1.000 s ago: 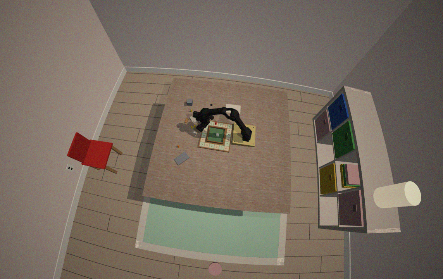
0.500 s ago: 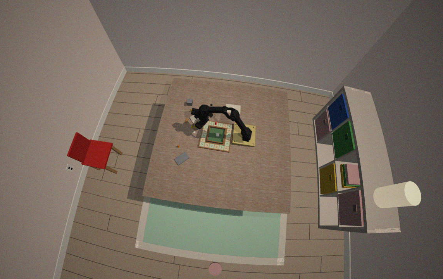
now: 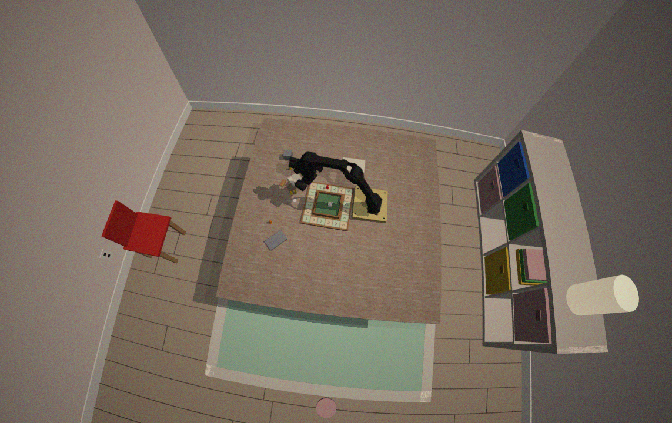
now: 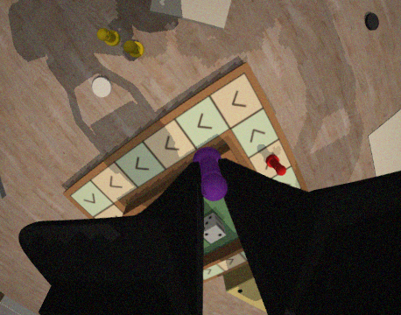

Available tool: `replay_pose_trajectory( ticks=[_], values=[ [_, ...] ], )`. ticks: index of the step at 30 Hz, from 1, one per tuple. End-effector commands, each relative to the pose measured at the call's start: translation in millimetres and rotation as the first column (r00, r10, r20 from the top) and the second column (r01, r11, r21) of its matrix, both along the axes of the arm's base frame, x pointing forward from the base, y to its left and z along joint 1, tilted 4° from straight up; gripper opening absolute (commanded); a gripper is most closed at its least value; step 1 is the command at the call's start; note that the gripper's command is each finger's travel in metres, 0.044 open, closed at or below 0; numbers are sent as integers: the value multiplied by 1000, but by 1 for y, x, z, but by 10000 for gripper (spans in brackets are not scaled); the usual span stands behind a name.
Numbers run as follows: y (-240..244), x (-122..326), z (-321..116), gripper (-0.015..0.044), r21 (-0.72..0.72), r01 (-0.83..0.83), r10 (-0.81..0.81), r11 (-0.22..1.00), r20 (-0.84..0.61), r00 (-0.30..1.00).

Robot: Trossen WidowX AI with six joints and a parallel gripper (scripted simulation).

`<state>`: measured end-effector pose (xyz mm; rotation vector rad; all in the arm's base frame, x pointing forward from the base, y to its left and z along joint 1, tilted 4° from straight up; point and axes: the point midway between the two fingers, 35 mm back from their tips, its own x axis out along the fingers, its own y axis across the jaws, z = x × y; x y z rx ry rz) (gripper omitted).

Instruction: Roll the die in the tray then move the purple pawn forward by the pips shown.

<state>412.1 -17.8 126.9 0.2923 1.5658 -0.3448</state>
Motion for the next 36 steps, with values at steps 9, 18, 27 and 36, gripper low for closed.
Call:
replay_pose_trajectory(
  ticks=[9,18,27,36],
  values=[
    [22,-2,-5,0,0,6,-6,1000,1,1000],
    [58,-8,-38,0,3,6,-6,1000,1,1000],
    [86,-19,-65,0,5,6,-6,1000,0,1000],
    [85,-19,-90,0,5,6,-6,1000,0,1000]
  ],
)
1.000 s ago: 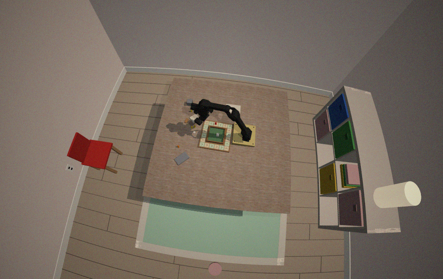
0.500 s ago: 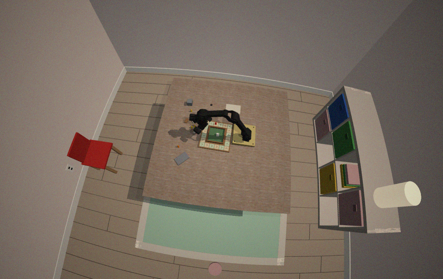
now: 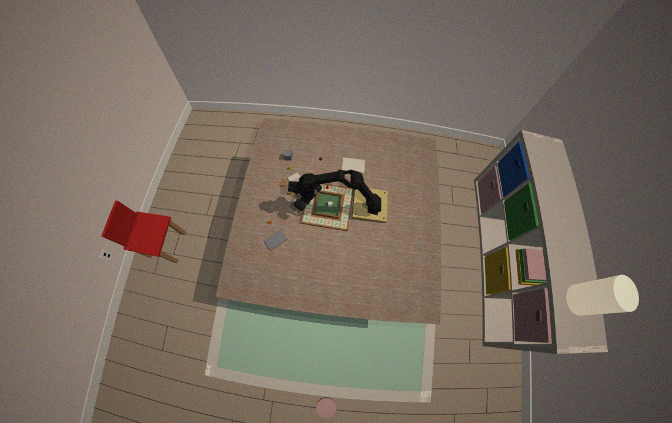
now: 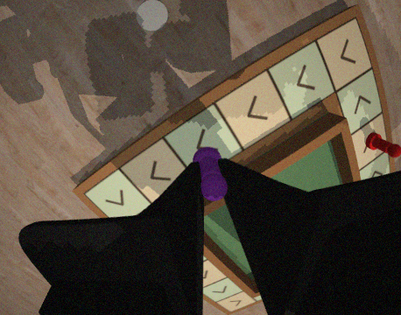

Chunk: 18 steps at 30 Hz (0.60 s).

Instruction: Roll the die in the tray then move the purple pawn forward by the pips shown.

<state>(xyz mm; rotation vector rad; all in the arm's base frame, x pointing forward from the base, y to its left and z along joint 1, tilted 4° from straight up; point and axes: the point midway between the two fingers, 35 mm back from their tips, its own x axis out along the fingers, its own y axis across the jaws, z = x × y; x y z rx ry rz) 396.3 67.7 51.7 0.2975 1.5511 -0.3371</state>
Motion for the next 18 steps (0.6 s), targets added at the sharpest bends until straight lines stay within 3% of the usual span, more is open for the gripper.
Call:
replay_pose_trajectory(
  ticks=[1,18],
  values=[
    [0,-4,-19,0,0,6,-6,1000,-17,1000],
    [-1,-4,-39,0,0,6,-6,1000,-17,1000]
  ],
)
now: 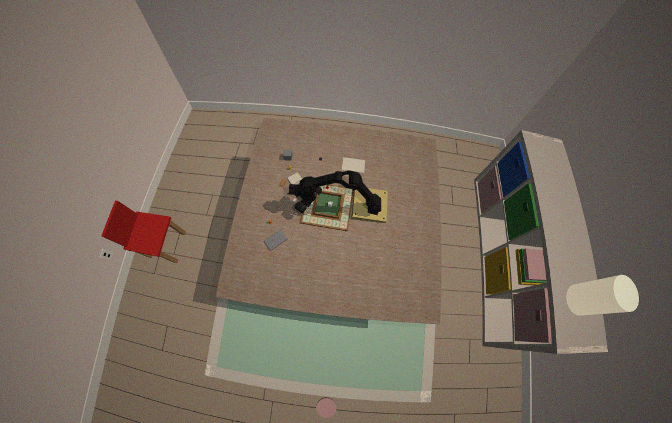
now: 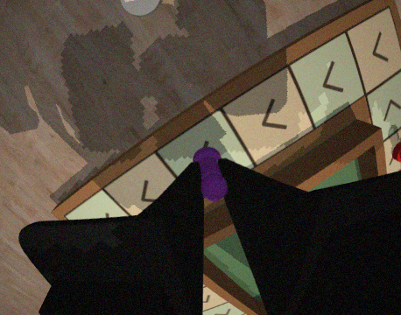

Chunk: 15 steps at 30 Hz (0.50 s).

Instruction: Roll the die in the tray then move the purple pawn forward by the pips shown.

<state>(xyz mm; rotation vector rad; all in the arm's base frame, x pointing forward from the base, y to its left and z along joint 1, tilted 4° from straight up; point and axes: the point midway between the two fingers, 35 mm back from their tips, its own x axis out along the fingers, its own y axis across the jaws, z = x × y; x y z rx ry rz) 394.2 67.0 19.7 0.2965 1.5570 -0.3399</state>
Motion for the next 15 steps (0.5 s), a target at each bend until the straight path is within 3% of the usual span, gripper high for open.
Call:
replay_pose_trajectory(
  ticks=[1,3,12,15],
  values=[
    [0,-2,-9,0,1,6,-6,1000,-10,1000],
    [0,-2,-10,0,1,6,-6,1000,-10,1000],
    [0,0,-4,236,0,0,0,1000,-1,1000],
    [1,1,20,315,1,3,-3,1000,-6,1000]
  ],
)
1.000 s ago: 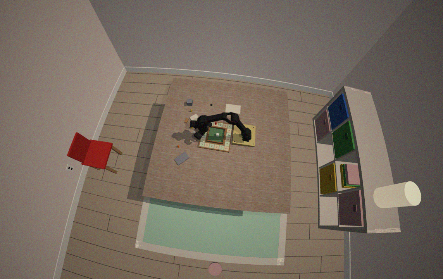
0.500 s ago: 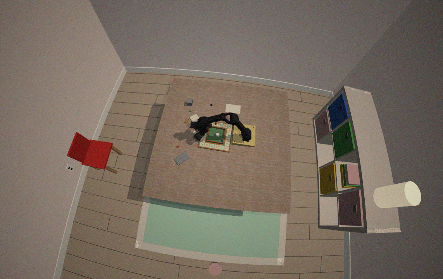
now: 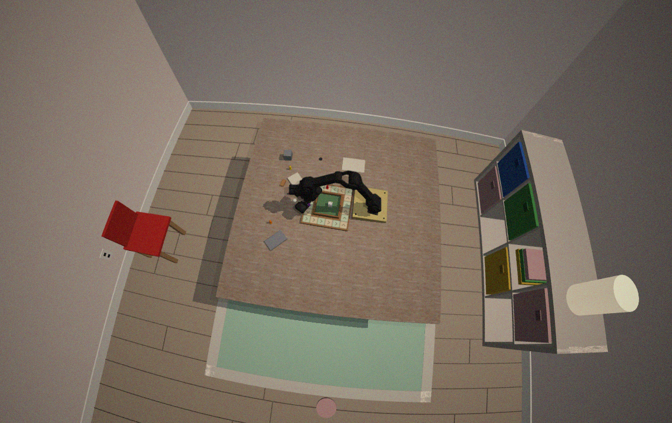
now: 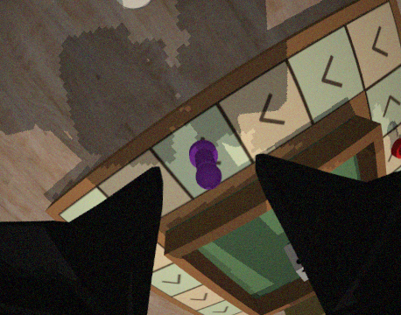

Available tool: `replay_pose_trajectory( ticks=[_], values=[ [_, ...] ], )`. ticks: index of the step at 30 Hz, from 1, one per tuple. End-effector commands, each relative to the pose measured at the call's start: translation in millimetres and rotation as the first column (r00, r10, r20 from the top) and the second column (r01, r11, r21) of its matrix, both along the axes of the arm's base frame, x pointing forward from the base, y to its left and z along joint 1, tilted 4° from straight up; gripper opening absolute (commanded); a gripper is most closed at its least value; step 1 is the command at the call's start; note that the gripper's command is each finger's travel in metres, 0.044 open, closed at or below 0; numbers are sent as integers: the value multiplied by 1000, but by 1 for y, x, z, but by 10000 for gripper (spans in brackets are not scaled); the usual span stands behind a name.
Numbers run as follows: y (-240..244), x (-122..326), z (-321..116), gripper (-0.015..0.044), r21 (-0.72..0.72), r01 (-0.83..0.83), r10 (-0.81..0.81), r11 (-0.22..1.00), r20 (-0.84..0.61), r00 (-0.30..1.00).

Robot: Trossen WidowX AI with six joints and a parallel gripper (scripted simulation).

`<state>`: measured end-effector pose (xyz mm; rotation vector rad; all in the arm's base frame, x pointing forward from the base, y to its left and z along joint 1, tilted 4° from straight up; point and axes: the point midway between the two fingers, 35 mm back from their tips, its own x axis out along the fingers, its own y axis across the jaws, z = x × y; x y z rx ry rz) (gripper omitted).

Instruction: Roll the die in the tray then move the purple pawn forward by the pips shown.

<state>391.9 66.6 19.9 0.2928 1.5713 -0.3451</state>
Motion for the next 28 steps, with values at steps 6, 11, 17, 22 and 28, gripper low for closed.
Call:
replay_pose_trajectory(
  ticks=[6,11,17,22,28],
  values=[
    [2,3,45,440,4,5,-5,1000,5,1000],
    [-5,-34,76,440,6,-97,97,995,0,995],
    [-17,-104,114,440,13,-273,273,962,-9,962],
    [-18,-108,120,440,8,-282,282,959,6,959],
    [-18,-108,120,440,8,-282,282,959,6,959]
  ],
)
